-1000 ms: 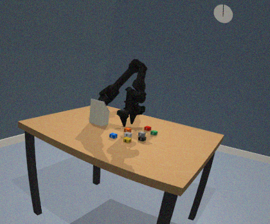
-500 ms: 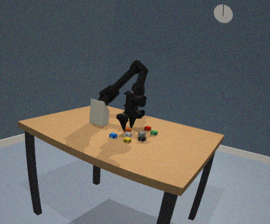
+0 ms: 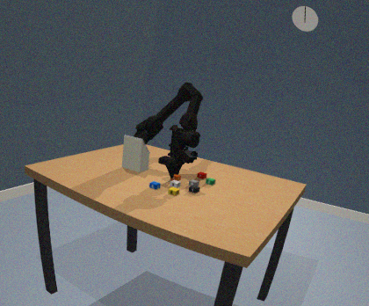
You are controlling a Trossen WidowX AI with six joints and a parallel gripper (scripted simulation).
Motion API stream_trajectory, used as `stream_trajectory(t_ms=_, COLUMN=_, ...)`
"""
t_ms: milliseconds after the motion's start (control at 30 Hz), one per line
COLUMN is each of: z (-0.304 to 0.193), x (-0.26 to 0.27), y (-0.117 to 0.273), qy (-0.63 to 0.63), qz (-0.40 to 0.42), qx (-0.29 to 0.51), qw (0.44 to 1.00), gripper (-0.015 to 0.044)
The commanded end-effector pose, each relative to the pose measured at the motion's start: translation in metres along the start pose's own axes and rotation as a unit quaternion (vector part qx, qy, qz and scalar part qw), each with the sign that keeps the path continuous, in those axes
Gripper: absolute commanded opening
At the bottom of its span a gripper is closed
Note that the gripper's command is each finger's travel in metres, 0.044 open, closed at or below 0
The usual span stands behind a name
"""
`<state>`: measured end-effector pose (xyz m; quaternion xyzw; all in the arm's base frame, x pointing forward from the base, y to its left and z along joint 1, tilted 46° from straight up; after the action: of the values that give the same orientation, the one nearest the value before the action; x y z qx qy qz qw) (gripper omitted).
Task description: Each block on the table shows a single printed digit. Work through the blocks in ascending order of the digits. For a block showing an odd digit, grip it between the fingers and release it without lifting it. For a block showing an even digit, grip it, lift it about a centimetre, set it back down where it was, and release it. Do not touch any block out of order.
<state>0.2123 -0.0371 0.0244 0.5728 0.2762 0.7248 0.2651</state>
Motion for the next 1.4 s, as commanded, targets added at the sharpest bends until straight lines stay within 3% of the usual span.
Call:
stream_trajectory(t_ms=0, z=0.000, x=0.000, y=0.000, qy=-0.002, qz=0.001, qx=-0.001, qw=1.000, gripper=0.0120)
stream_trajectory(t_ms=1367, z=0.000, x=0.000, y=0.015, qy=-0.002, qz=0.001, qx=-0.001, qw=1.000, gripper=0.0120)
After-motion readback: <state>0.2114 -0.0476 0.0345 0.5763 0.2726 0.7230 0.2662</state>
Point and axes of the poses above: the point midway between the two fingers, 35 mm back from their tips, its own y axis back along the fingers, its own x axis across the jaws, z = x × y, the point moved 10 cm from there along y, back along the fingers, and after that the axes turned 15 degrees about y, right-handed, at the moved point
